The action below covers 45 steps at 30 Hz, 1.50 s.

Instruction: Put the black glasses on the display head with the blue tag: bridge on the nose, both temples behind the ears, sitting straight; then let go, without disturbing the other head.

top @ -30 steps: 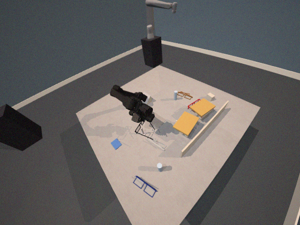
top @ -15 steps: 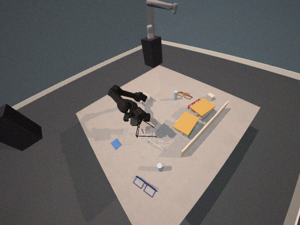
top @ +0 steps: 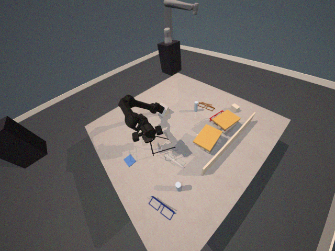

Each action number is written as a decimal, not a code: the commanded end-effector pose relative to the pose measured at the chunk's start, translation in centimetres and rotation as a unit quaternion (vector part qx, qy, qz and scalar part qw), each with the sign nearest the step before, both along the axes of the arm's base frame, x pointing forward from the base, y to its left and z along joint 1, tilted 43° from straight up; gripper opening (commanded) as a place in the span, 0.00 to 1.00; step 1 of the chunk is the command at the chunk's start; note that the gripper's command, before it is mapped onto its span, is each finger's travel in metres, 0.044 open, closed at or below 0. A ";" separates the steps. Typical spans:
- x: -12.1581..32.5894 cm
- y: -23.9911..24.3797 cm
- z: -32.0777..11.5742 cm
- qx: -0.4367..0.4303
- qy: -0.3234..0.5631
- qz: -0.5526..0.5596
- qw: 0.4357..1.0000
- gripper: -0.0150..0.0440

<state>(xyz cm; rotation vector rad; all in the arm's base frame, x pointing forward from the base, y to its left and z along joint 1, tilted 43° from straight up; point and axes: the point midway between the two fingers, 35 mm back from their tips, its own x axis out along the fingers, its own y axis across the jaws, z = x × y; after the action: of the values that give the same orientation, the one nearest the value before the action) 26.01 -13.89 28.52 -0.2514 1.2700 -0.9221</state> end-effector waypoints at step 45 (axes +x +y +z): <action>0.5 -5.3 -2.8 0.014 0.005 0.011 1.000 0.25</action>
<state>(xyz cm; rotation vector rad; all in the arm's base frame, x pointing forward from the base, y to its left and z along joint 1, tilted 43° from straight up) 26.31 -19.08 25.48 -0.2481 1.2900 -0.8890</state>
